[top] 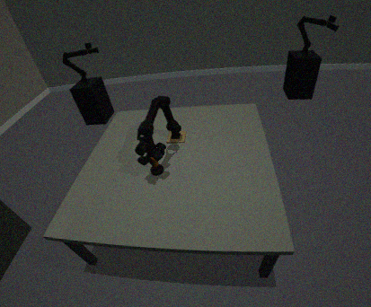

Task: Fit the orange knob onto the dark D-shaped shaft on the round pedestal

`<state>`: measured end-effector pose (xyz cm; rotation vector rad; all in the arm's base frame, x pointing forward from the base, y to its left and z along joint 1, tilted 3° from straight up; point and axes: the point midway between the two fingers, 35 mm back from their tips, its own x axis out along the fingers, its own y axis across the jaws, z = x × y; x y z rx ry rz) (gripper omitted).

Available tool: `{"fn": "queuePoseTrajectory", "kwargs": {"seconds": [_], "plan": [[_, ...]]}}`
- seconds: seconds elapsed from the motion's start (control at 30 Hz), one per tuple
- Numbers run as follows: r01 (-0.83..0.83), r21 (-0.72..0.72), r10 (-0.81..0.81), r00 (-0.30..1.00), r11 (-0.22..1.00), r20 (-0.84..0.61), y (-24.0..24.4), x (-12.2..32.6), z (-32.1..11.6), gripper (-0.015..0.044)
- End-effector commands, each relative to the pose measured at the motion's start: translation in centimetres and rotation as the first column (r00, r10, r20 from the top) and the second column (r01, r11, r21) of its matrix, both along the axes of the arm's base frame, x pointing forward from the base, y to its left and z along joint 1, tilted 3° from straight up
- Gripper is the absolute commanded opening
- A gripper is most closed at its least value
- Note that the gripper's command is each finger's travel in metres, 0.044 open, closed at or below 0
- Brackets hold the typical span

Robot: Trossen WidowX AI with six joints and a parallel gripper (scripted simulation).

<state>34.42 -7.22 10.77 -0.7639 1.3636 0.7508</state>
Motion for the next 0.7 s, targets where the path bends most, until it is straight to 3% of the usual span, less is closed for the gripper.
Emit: {"fn": "queuePoseTrajectory", "kwargs": {"seconds": [0.0,0.2,0.67], "plan": [[-0.005,0.003,0.005,1.0,1.0,-0.002,0.1,0.0,-0.1,0.0],[-0.049,0.0,0.049,0.999,0.999,-0.001,0.1,0.1,-0.1,0.0],[0.047,0.006,-0.047,0.999,0.999,-0.004,0.1,0.2,-1.5,0.0]]}}
